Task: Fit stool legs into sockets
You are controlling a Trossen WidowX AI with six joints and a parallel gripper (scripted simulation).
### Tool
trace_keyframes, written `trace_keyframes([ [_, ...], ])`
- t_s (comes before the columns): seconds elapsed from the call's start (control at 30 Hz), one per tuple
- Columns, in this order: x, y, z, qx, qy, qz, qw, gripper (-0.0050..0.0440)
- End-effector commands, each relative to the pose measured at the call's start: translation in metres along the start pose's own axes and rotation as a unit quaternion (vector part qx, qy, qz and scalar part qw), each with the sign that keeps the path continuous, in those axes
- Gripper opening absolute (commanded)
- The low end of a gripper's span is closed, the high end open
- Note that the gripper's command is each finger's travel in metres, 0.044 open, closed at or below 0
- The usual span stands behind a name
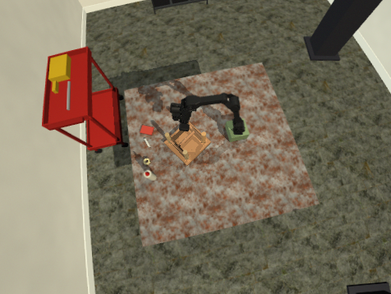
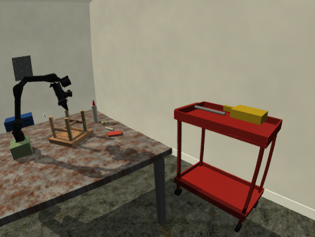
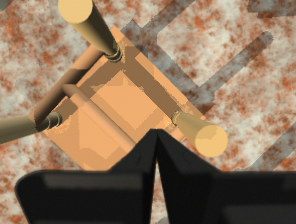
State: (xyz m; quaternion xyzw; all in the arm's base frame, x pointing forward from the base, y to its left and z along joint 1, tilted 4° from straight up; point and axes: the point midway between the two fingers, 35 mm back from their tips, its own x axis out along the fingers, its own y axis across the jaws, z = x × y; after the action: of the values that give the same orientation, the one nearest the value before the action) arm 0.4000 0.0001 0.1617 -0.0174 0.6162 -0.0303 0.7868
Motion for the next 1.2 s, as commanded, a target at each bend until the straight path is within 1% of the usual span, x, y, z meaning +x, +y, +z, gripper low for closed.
trace_keyframes([
  [0.0,-0.005,-0.042,-0.01,0.053,0.006,-0.017,0.998,0.0],
  [0.03,-0.007,-0.051,-0.013,0.065,0.007,-0.021,0.998,0.0],
  [0.07,-0.007,-0.055,-0.014,0.069,0.007,-0.022,0.997,0.0],
  [0.3,-0.006,-0.055,-0.014,0.07,0.007,-0.022,0.997,0.0],
  [0.5,0.016,-0.055,-0.022,0.07,0.007,-0.022,0.997,0.0],
  [0.83,0.023,-0.055,-0.023,0.07,0.007,-0.022,0.997,0.0],
  [1.0,0.03,-0.055,-0.025,0.07,0.007,-0.022,0.997,0.0],
  [1.17,0.032,-0.055,-0.025,0.07,0.007,-0.022,0.997,0.0],
])
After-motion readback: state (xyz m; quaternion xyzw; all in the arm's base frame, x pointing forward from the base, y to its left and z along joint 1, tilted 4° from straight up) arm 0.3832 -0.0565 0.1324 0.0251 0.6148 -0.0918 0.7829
